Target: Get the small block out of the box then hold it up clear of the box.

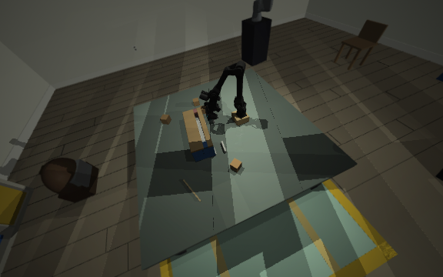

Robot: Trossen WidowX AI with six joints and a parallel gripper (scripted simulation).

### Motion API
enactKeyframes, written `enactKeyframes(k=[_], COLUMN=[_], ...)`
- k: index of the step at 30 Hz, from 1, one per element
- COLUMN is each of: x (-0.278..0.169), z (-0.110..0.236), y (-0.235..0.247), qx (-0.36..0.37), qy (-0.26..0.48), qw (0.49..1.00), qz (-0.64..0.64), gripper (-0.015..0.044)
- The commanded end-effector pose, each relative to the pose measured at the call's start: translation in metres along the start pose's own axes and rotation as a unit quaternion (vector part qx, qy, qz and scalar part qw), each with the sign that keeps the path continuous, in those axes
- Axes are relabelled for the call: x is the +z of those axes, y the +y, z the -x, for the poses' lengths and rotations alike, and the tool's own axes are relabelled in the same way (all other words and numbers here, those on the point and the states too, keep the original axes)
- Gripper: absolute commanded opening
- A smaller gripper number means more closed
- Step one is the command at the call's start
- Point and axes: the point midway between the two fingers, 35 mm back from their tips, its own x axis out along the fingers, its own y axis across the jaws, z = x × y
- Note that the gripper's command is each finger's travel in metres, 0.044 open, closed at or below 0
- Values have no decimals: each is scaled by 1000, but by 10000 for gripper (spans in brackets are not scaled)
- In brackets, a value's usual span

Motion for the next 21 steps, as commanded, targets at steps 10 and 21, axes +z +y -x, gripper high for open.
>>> enactKeyframes(k=[10, 21], x=[-8, -26], z=[13, 56], y=[1, 0], qx=[-2, -1], qy=[-1, 0], qw=[1000, 1000], qz=[2, 0], gripper=[0, 0])
